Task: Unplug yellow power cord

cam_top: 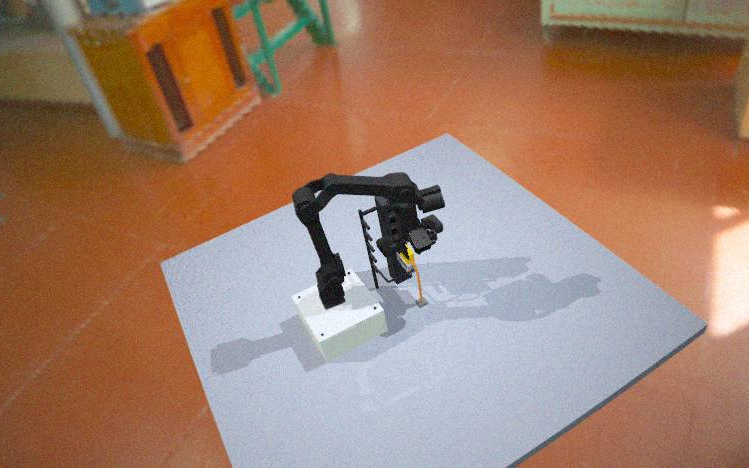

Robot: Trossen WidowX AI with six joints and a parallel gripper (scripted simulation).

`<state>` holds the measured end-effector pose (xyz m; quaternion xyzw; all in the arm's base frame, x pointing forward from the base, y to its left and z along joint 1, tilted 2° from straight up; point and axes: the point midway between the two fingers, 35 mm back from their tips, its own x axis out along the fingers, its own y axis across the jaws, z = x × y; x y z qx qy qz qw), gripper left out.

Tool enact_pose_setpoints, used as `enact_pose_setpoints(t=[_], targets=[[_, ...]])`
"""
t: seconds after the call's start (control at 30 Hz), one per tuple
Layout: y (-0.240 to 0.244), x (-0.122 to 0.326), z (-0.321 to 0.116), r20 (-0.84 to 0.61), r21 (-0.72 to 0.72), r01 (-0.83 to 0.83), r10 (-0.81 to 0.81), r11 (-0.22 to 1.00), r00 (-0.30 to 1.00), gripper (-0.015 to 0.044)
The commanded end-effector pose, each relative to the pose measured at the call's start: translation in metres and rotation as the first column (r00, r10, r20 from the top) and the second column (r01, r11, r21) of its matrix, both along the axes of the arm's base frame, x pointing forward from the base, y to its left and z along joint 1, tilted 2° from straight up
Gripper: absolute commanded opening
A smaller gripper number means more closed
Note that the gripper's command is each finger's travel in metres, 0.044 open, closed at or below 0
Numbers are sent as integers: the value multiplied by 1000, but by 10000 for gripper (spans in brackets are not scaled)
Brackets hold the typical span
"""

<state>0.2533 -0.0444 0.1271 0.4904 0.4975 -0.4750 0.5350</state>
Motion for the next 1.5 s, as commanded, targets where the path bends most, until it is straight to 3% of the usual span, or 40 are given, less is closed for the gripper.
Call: enact_pose_setpoints(t=[0.0,1.0,1.13,1.47], targets=[[8,-2,-1,-8,6,5,-5,1000,1000,160],[25,-4,-14,-8,7,5,-5,1000,1000,160],[24,-3,-11,-4,5,0,1,1000,1000,55],[24,-3,-11,-4,5,0,0,1000,1000,0]])
